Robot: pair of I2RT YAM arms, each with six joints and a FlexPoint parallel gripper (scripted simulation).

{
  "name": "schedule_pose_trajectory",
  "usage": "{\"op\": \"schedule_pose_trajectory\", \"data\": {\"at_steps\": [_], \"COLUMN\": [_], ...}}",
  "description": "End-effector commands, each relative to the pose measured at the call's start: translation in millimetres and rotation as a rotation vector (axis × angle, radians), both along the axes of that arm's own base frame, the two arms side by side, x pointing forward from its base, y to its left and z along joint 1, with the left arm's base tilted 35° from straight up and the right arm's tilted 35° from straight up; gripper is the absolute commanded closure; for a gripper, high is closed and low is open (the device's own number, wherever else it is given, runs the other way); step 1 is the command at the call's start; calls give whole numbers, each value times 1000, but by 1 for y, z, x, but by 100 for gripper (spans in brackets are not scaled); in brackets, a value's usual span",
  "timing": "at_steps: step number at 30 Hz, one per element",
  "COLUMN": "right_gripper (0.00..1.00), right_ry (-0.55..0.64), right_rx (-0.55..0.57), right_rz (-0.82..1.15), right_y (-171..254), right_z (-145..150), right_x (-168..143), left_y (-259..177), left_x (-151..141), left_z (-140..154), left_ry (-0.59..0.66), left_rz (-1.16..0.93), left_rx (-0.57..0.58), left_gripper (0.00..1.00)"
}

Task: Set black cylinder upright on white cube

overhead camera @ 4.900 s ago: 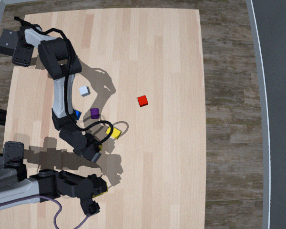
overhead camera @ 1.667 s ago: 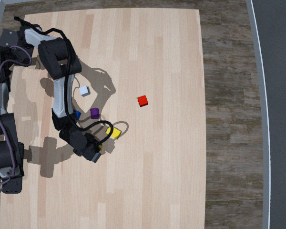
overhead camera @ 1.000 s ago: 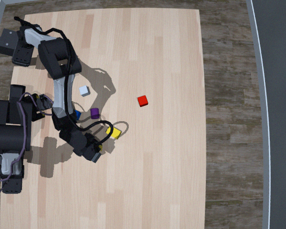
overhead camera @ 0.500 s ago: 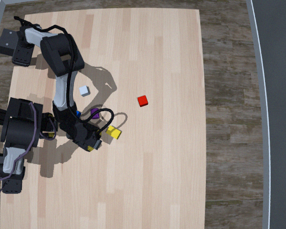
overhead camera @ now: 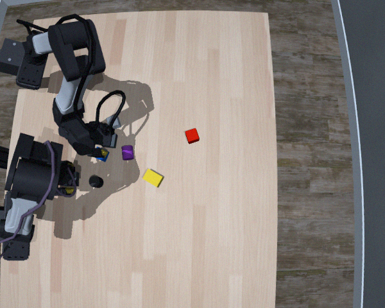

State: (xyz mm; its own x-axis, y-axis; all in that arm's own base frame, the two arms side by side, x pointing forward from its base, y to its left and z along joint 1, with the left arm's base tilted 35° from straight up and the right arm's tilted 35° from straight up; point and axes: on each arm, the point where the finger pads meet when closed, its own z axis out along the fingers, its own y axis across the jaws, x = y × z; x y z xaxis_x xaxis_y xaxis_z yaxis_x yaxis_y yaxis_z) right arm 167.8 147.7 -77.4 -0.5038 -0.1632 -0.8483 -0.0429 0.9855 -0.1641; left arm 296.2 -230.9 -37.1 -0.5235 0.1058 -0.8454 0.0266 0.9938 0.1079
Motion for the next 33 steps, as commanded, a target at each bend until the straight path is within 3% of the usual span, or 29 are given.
{"op": "schedule_pose_trajectory", "data": {"at_steps": [1,14,24,33], "right_gripper": [39,39,39,39], "right_ry": [5,-2,14,47], "right_rx": [7,14,-2,-36], "right_rz": [-5,0,3,59], "right_y": [0,2,0,25], "right_z": [-1,0,-4,-12], "right_x": [1,1,-3,-13], "left_y": [21,86,90,89], "left_x": [-21,-62,-66,-66], "left_z": [18,11,8,8], "left_ry": [-52,-62,-49,-51], "left_rz": [133,223,215,215], "left_rx": [-132,-141,-124,-129], "left_gripper": [39,39,39,39]}}
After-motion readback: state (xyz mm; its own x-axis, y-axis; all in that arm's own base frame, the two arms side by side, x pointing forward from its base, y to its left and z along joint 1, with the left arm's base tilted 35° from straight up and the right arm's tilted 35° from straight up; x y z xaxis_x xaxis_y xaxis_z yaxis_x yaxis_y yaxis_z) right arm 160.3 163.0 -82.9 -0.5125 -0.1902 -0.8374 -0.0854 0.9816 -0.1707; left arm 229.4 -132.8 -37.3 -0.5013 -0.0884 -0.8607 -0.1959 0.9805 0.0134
